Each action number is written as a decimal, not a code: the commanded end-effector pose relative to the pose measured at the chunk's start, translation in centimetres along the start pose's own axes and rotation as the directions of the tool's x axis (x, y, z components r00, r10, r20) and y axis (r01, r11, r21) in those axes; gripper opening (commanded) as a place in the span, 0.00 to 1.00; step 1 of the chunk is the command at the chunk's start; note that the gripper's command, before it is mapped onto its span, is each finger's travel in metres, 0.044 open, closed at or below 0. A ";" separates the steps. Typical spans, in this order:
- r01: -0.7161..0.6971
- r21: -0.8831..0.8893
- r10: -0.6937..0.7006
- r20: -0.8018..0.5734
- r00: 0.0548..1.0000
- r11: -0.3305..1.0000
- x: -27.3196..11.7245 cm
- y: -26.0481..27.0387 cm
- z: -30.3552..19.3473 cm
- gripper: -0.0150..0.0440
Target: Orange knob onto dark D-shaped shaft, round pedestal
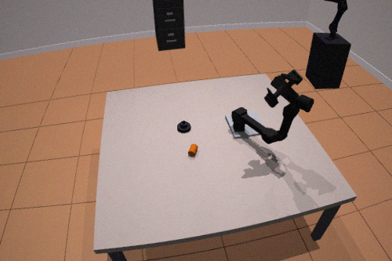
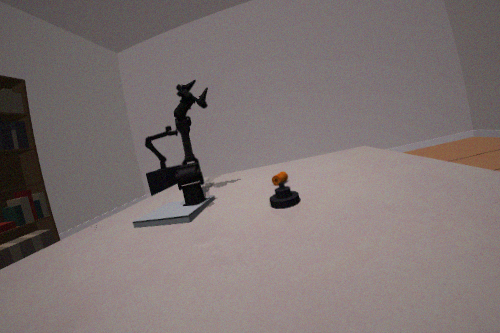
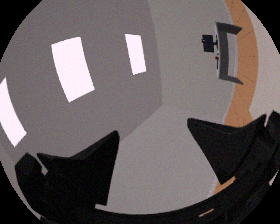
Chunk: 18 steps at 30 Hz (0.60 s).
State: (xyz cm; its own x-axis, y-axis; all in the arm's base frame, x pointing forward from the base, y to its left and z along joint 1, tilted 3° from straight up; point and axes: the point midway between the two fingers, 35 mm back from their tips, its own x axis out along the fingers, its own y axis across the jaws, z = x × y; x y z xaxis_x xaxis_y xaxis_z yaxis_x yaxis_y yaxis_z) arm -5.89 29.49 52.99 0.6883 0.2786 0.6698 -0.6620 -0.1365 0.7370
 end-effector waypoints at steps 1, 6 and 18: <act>-0.004 0.006 0.004 0.010 1.000 1.000 0.1 0.2 0.6 0.98; -0.013 0.036 0.007 0.152 0.988 0.999 1.8 3.0 9.6 1.00; 0.279 0.013 -0.272 0.274 0.922 0.960 5.7 -0.9 27.7 1.00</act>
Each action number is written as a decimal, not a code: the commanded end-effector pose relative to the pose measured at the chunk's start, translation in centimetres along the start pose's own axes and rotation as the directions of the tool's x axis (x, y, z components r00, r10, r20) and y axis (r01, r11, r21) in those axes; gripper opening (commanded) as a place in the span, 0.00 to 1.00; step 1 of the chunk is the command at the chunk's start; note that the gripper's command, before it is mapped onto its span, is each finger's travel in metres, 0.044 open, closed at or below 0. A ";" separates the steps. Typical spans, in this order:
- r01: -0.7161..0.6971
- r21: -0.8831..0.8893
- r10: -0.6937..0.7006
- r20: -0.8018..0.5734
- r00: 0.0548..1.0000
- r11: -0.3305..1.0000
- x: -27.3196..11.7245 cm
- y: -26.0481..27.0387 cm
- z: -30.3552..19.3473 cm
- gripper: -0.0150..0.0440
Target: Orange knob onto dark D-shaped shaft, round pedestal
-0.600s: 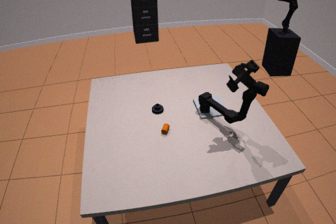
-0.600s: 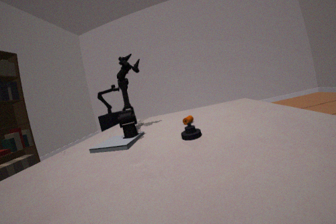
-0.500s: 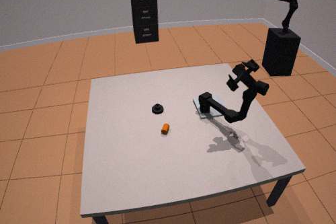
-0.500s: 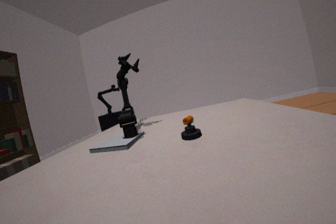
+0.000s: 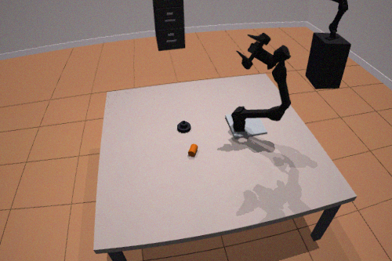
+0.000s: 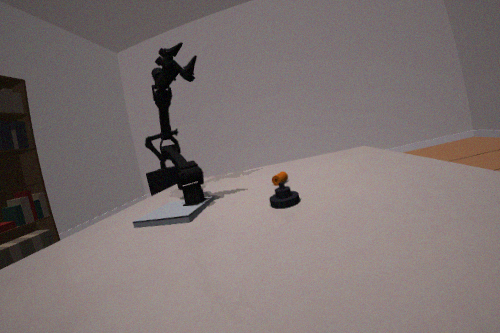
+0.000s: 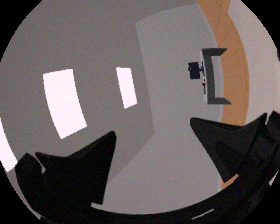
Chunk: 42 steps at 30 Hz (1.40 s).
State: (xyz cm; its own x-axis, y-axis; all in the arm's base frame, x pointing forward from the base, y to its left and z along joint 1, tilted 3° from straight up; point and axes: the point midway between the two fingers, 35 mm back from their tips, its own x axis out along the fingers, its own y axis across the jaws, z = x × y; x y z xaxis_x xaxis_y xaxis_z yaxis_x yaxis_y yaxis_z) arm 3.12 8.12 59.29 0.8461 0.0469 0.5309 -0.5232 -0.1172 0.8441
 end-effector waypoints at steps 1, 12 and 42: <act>0.136 -0.071 -0.134 0.028 0.991 0.988 3.5 -3.0 4.6 1.00; 0.476 -0.318 -0.513 -0.041 0.857 0.820 10.8 -15.5 10.3 1.00; -0.651 -0.699 -0.934 -0.071 -0.349 0.296 1.8 -53.3 -2.3 1.00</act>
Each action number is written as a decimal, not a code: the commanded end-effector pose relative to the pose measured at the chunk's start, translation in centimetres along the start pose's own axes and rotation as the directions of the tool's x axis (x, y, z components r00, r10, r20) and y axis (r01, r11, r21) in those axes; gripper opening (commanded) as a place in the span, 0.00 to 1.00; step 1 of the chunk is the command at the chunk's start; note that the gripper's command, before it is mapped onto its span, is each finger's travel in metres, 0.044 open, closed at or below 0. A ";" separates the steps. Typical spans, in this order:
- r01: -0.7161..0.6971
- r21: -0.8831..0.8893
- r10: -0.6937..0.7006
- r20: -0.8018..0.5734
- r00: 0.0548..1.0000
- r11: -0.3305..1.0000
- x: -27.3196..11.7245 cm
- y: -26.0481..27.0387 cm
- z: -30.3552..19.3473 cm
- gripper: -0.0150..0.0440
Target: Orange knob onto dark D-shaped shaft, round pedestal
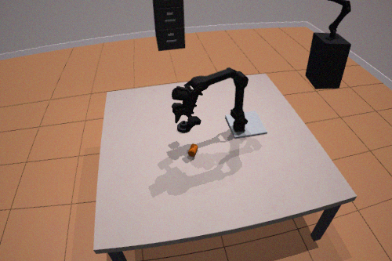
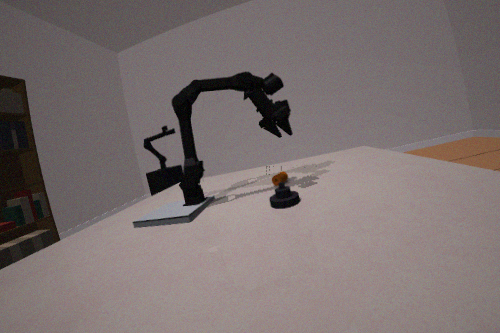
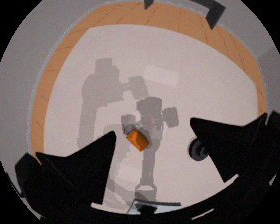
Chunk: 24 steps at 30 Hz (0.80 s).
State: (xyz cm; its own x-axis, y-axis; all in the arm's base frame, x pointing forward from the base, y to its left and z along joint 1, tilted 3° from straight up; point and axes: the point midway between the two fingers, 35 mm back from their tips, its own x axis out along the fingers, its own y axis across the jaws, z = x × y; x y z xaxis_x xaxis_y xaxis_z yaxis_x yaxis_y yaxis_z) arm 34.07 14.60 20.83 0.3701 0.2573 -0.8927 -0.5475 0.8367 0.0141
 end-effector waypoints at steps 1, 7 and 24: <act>-0.128 -0.368 0.026 -0.268 0.963 0.921 5.6 3.3 -3.4 1.00; -0.268 -0.538 0.031 -0.410 0.912 0.799 8.0 5.0 -5.6 1.00; -0.268 -0.538 0.031 -0.410 0.912 0.799 10.2 5.1 -6.7 1.00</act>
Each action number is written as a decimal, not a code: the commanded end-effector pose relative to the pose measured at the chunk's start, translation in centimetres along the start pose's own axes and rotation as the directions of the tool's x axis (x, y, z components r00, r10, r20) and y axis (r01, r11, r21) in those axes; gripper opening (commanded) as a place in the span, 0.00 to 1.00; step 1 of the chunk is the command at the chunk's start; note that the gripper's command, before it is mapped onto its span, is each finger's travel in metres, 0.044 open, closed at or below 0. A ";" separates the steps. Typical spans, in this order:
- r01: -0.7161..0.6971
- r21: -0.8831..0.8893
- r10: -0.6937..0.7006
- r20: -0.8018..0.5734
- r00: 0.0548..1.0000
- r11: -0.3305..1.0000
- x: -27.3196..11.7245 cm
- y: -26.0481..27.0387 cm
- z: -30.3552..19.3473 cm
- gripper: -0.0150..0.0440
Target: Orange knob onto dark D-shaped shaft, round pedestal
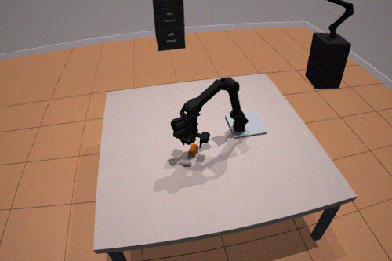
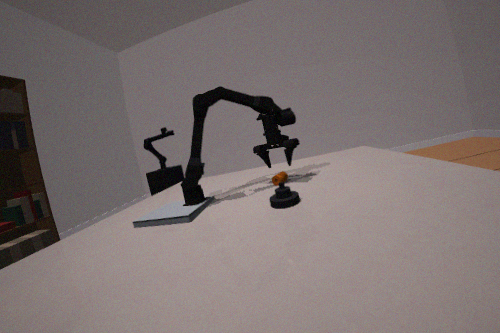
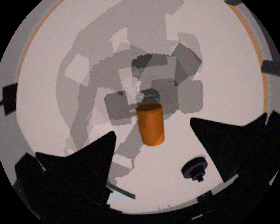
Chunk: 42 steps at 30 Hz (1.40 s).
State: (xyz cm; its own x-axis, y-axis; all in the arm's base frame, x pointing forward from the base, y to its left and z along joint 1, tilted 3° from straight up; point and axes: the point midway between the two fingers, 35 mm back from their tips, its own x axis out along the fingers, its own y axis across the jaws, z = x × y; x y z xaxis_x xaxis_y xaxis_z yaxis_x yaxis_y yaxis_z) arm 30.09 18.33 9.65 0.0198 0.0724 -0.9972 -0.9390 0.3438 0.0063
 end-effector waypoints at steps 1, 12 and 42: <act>-0.003 -0.004 0.003 -0.012 1.000 1.000 0.9 0.0 -0.1 1.00; -0.003 -0.004 0.003 -0.012 1.000 1.000 2.4 0.0 -0.1 1.00; -0.003 -0.004 0.003 -0.012 1.000 1.000 5.4 0.0 -0.2 0.66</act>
State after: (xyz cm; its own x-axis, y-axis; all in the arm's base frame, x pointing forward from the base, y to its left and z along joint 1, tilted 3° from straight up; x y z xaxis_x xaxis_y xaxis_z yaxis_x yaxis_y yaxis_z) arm 30.09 18.61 4.46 0.0137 0.0688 -0.9975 -0.9408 0.3387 0.0104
